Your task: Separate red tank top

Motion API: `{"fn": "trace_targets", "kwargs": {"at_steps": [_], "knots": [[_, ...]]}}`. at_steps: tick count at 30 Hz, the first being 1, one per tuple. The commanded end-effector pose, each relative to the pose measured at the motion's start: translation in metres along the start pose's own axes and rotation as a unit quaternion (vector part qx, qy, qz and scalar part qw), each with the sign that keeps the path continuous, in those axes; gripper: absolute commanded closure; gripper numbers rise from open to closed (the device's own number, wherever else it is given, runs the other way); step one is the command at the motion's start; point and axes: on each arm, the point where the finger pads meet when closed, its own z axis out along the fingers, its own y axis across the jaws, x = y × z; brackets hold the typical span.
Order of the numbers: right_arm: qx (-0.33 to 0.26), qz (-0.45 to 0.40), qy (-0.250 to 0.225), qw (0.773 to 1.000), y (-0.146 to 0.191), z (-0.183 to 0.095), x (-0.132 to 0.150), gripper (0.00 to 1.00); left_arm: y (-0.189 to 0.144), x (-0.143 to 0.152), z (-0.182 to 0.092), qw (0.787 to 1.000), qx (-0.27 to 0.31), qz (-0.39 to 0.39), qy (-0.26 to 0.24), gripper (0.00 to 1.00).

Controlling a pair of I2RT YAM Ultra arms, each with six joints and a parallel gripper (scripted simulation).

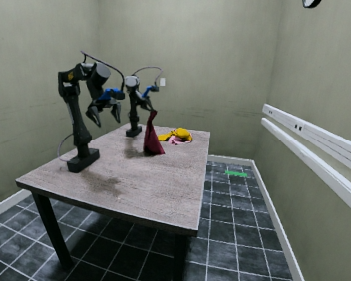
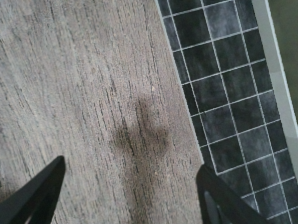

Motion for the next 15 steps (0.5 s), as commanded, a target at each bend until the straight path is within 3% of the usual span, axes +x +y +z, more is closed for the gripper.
{"fn": "trace_targets", "kwargs": {"at_steps": [1,6,9,15], "knots": [[-0.003,-0.003,-0.050,0.999,0.001,-0.021,-0.022,0.08,-0.005,0.010,0.014,0.999,0.001,0.002,0.033,1.00],[-0.003,-0.003,-0.050,0.999,0.001,-0.021,-0.022,0.08,-0.007,0.025,0.030,0.998,0.001,0.007,0.066,1.00],[-0.003,-0.003,-0.050,0.999,0.001,-0.021,-0.022,0.08,-0.004,0.018,0.023,0.998,0.007,0.000,0.060,1.00],[-0.003,-0.003,-0.050,0.999,0.001,-0.021,-0.022,0.08,-0.010,0.051,0.052,0.993,0.001,0.014,0.115,1.00]]}}
